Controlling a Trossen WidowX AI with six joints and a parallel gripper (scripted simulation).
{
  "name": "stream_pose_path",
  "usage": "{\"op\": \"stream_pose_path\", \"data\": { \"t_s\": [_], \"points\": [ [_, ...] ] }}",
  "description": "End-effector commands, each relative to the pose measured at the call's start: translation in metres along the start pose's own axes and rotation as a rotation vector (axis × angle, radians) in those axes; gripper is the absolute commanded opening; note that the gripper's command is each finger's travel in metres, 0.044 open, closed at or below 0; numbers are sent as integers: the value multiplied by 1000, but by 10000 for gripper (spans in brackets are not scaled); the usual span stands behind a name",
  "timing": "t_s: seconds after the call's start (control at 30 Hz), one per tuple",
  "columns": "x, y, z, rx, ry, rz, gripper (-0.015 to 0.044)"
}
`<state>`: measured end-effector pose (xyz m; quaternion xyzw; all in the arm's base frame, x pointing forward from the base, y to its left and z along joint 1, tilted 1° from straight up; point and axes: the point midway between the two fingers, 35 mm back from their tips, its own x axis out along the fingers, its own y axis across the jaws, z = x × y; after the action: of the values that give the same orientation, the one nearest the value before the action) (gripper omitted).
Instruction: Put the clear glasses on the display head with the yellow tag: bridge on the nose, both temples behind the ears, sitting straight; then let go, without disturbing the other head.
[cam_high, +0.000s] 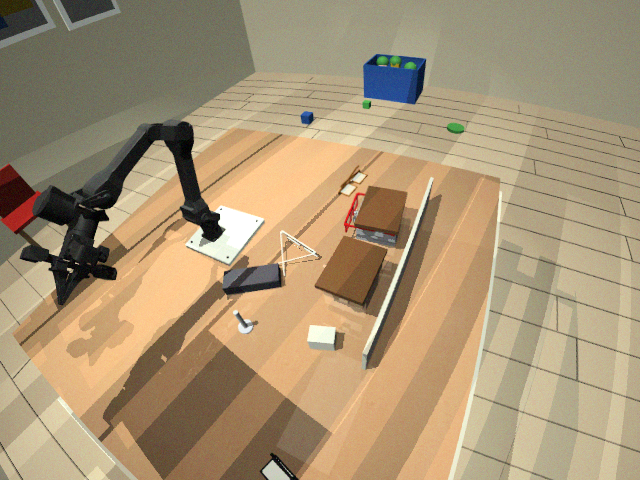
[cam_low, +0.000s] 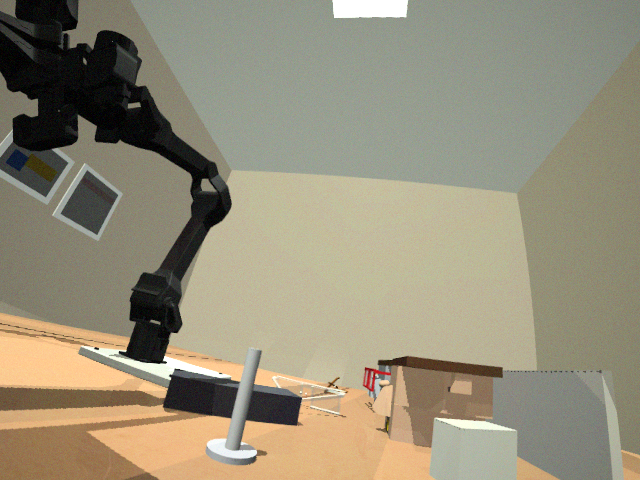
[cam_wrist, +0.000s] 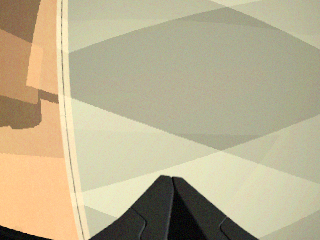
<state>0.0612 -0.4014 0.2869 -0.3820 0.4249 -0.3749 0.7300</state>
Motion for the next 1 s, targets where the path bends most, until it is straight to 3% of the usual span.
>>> {"op": "stream_pose_path", "data": {
  "t_s": [0.0, 0.23, 0.47, 0.83, 0.97],
  "points": [
    [11, 57, 49, 51, -57, 200, 0],
    [-6, 155, 123, 48, -104, 540, 0],
    [-62, 247, 169, -63, -80, 860, 0],
    [-187, 341, 167, -462, 79, 1205, 0],
    [-194, 344, 165, -492, 91, 1215, 0]
  ]
}}
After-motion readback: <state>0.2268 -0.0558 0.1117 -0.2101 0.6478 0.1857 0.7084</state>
